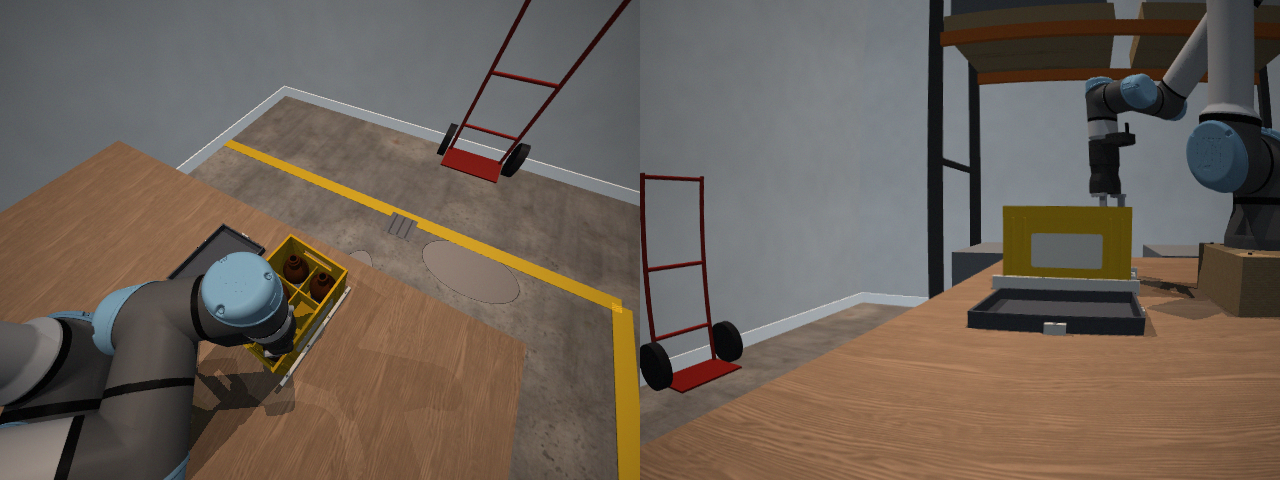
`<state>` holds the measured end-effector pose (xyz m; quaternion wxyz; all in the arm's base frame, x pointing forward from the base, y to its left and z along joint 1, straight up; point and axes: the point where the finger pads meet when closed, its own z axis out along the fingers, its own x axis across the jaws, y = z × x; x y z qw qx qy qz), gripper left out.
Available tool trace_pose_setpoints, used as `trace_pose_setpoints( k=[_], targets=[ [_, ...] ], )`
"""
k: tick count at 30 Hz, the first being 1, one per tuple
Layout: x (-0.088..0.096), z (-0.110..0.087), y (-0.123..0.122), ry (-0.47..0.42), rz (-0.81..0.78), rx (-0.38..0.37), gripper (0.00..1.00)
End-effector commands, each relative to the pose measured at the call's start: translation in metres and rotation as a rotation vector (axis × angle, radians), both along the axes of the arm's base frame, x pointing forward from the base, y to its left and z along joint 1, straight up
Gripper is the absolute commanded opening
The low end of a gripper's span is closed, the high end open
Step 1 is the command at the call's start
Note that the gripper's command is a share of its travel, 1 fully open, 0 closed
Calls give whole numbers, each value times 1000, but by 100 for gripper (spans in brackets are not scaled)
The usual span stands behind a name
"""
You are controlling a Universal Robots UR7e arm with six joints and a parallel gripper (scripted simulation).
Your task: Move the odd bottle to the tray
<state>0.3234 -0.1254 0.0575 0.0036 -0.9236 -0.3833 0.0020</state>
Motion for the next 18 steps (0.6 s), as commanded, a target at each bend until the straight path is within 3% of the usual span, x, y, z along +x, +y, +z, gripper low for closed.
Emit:
trace_pose_setpoints(
  k=[1,2,18],
  targets=[
    [0,0,0,-1,0,-1,100],
    [0,0,0,-1,0,-1,0],
    [0,0,0,-1,0,-1,0]
  ],
)
